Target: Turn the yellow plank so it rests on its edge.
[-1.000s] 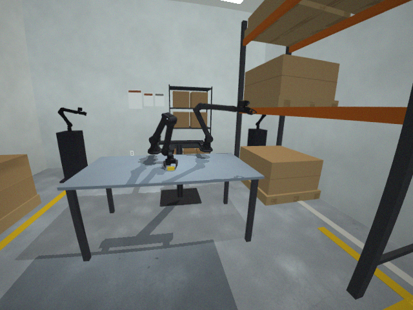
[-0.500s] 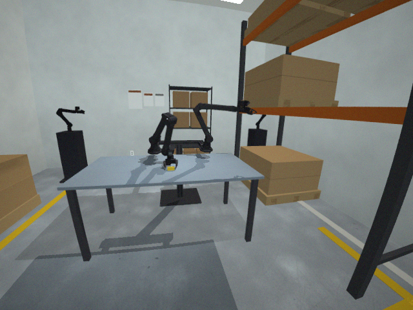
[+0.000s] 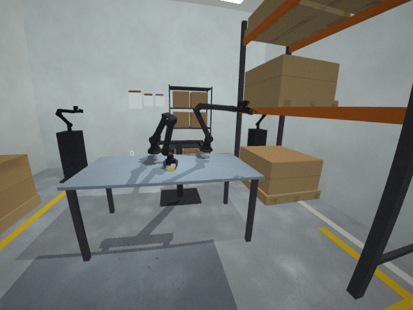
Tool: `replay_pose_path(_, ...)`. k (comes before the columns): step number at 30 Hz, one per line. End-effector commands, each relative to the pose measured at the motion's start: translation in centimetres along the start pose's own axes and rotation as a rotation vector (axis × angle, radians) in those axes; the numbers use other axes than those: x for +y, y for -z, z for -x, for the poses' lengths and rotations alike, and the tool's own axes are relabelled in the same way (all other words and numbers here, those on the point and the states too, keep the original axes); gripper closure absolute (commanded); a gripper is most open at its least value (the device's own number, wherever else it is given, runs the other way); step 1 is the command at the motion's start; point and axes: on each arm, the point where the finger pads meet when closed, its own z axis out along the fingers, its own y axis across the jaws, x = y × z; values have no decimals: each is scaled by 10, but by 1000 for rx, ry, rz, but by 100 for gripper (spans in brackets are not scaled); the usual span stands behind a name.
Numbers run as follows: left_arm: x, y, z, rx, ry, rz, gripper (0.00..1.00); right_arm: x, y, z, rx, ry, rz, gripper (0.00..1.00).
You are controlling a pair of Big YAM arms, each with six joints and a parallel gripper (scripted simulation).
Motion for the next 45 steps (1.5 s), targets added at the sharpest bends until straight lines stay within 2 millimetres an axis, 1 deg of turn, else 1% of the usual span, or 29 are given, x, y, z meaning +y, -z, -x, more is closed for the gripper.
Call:
replay_pose_path(1,8,-7,41,-72,8,17,0,-1,8,10,-19,-17,9,0)
replay_pose_path(4,8,-7,41,-72,8,17,0,1,13,12,-22,5,15,0)
replay_pose_path(7,8,-7,41,-72,8,17,0,1,19,18,-30,-10,17,0)
replay_pose_path(9,8,-7,41,-72,8,17,0,0,23,16,-11,-5,13,0)
replay_pose_path(13,8,-7,41,-72,8,17,0,-1,39,22,-13,-5,14,0)
replay_pose_path(15,8,-7,41,-72,8,17,0,-1,39,22,-13,-5,14,0)
replay_pose_path(21,8,-7,41,-72,8,17,0,-1,57,31,-14,-6,14,0)
replay_pose_path(25,8,-7,41,-72,8,17,0,-1,65,36,-15,-7,14,0)
replay_pose_path(30,8,-7,41,-72,8,17,0,0,71,39,-16,-8,14,0)
replay_pose_path(45,8,-7,41,-72,8,17,0,-1,71,42,-19,-15,11,0)
